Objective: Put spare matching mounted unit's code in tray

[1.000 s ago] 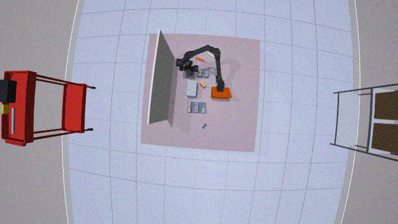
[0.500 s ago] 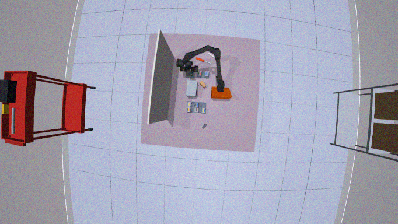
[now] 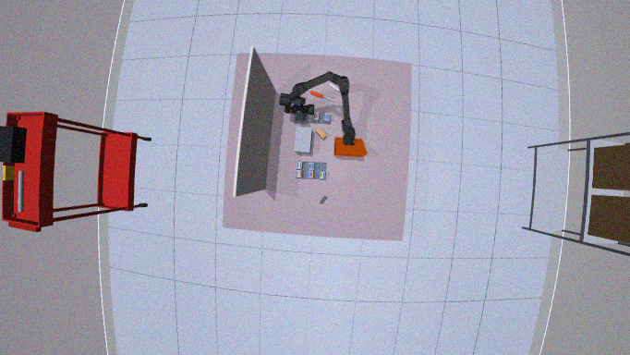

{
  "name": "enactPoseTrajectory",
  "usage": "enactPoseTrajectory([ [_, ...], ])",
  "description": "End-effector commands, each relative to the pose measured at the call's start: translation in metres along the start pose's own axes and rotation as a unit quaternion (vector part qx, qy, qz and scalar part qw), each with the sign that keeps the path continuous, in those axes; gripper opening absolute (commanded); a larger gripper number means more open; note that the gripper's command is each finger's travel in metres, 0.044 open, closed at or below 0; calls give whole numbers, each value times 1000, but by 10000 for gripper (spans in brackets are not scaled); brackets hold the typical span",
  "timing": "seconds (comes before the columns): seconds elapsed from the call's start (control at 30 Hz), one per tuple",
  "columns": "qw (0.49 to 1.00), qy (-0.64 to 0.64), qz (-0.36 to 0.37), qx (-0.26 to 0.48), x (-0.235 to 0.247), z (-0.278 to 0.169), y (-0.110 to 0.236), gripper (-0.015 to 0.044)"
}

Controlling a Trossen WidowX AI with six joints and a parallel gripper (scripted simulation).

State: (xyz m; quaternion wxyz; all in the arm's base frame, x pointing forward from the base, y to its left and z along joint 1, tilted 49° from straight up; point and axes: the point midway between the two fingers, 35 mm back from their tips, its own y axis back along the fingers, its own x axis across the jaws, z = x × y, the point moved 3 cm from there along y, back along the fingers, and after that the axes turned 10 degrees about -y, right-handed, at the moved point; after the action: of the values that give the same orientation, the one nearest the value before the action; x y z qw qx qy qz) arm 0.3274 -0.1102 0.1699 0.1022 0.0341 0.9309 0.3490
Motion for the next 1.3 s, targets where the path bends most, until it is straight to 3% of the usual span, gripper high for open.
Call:
enactPoseTrajectory([
  [0.0,1000,0,0,0,0,0,0,263],
  [0.23,1000,0,0,0,0,0,0,440],
  [0.3,1000,3,-1,-1,-1,1,10,440],
  [0.53,999,39,-19,-2,3,0,103,440],
  [1.27,999,39,-26,-4,2,1,102,440],
])
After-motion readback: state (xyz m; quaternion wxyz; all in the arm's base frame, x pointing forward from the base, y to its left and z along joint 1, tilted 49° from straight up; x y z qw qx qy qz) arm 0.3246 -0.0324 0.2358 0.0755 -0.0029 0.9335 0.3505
